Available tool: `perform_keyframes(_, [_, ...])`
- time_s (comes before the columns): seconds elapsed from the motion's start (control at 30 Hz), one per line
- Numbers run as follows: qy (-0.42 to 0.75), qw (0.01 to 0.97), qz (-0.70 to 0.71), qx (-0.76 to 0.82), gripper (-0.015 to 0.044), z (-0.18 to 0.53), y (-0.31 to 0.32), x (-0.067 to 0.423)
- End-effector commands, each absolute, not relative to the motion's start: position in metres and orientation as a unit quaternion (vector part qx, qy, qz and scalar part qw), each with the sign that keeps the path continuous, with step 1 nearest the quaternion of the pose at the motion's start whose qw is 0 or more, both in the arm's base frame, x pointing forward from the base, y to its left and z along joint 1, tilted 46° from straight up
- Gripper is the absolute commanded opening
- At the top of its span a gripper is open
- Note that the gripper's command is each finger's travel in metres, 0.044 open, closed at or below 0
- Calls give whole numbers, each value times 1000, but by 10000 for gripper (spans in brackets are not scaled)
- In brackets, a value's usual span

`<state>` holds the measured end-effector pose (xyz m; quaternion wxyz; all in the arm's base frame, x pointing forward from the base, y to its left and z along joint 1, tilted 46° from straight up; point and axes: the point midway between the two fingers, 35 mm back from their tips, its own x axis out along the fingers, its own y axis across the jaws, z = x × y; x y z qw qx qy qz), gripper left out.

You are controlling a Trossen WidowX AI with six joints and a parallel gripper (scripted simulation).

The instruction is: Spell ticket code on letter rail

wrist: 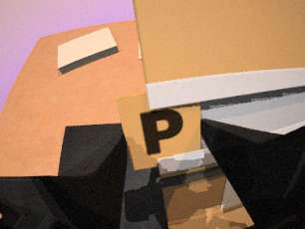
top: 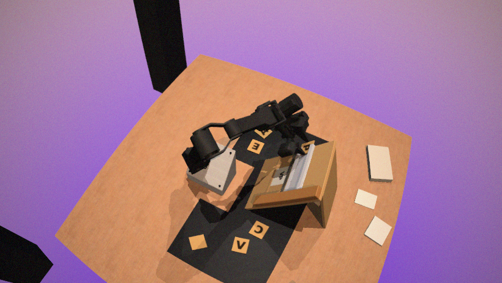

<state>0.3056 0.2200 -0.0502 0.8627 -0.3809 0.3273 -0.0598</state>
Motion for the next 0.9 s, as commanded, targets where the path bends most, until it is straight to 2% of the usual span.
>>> perform_keyframes(0.0, [328, 863, -58, -381, 0, -48, 219, 306])
perform_keyframes(0.87, [328, 862, -58, -381, 0, -41, 211, 308])
